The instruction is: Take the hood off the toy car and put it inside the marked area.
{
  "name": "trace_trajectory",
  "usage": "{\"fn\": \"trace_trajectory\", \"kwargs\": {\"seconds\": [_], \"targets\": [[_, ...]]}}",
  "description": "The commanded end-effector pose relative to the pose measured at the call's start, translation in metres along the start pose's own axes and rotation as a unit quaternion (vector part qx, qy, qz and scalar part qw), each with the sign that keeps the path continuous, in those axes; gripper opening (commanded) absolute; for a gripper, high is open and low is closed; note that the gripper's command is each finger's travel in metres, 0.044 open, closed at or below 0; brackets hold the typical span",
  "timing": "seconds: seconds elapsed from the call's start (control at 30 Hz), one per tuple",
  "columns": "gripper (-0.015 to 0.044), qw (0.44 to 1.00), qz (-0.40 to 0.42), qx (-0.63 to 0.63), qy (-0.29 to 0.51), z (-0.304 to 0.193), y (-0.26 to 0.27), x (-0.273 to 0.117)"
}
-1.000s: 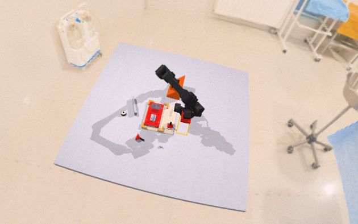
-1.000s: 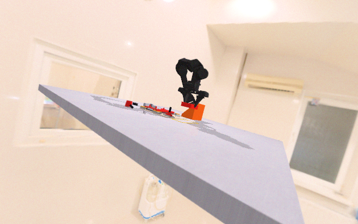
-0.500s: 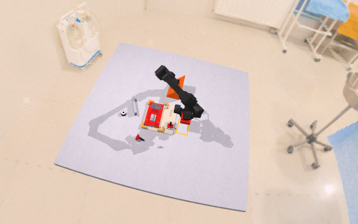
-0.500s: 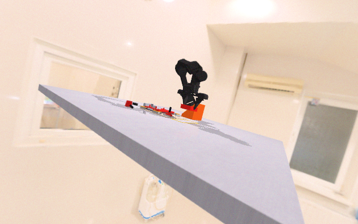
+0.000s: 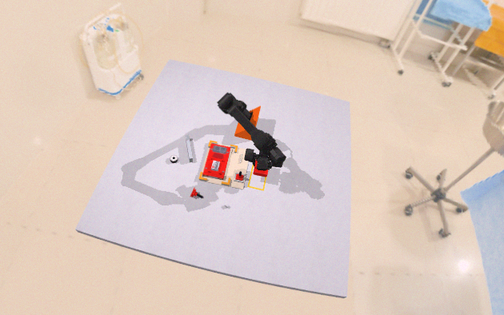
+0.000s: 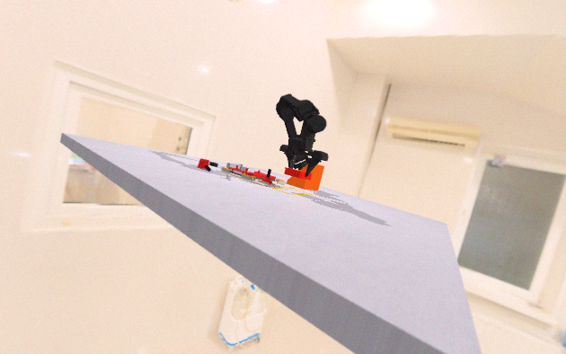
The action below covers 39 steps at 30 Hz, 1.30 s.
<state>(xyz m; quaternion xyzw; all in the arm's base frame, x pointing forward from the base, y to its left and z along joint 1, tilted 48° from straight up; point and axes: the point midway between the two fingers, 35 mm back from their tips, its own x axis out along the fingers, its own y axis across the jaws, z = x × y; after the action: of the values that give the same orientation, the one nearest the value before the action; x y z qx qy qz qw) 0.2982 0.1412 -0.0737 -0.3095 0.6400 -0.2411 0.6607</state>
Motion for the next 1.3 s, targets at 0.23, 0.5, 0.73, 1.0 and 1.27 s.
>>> {"fn": "trace_trajectory", "kwargs": {"seconds": [0.23,0.5,0.73,1.0,1.27], "targets": [[0.0,1.0,-0.004,-0.003,0.0,-0.001,-0.001,0.011],[0.0,1.0,-0.004,-0.003,0.0,-0.002,-0.001,0.018],[0.0,1.0,-0.004,-0.003,0.0,-0.002,-0.002,0.024],[0.0,1.0,-0.004,-0.003,0.0,-0.003,-0.002,0.031],[0.0,1.0,-0.005,-0.003,0.0,-0.004,-0.003,0.038]]}}
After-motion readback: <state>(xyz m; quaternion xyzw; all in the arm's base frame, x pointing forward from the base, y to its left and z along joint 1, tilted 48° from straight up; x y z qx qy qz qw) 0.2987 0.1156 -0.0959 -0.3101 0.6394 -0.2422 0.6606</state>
